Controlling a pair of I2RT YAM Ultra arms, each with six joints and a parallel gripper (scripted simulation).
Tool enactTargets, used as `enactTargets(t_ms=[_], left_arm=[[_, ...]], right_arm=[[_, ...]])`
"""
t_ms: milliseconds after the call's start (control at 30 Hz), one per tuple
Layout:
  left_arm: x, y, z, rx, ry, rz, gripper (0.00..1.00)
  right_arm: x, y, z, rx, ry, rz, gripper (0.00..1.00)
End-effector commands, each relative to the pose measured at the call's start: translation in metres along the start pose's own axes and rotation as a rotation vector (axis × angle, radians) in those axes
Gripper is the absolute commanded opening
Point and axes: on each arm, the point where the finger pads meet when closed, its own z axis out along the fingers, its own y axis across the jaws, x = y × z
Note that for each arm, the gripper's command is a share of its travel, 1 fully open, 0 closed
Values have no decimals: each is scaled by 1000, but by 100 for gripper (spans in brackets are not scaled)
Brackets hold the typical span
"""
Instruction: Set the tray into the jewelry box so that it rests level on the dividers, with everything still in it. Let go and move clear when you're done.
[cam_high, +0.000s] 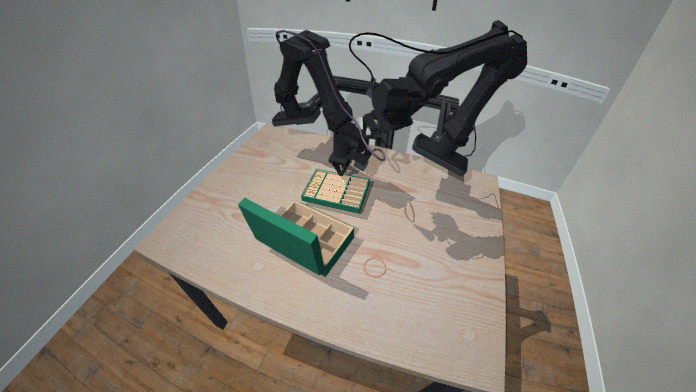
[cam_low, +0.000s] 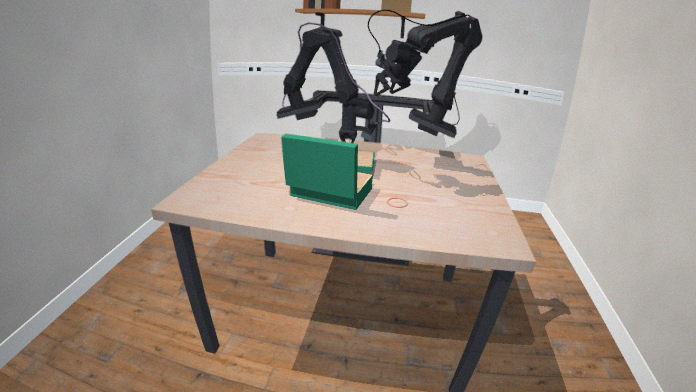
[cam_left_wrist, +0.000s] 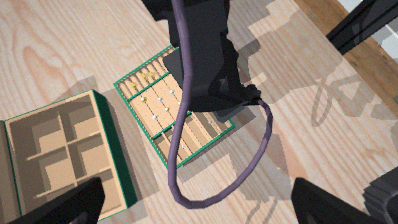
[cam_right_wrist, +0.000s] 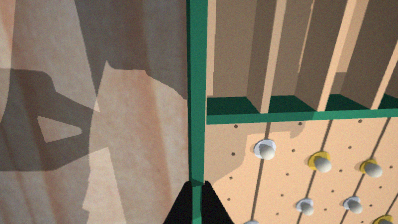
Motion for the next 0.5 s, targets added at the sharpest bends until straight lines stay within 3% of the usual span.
enactTargets(t_ms=[0, 33, 133, 200, 267, 333, 467], left_arm=[[-8, 3, -5, 0, -23, 10, 100], [-8, 3, -5, 0, -23, 10, 100], [-8, 3, -5, 0, -23, 10, 100], [-8, 3, -5, 0, -23, 10, 100], [-8, 3, -5, 0, -23, 10, 100], [-8, 3, -5, 0, -23, 10, 100], [-6, 5, -5, -10, -9, -21, 100]], right_arm=[[-20, -6, -31, 82, -91, 142, 0], [-26, -10, -42, 97, -135, 191, 0], [-7, -20, -59, 118, -98, 219, 0], [-8, -46, -71, 130, -110, 243, 0], [3, -75, -75, 128, -89, 268, 0], [3, -75, -75, 128, -89, 268, 0], [12, -118, -71, 104, -26, 279, 0]])
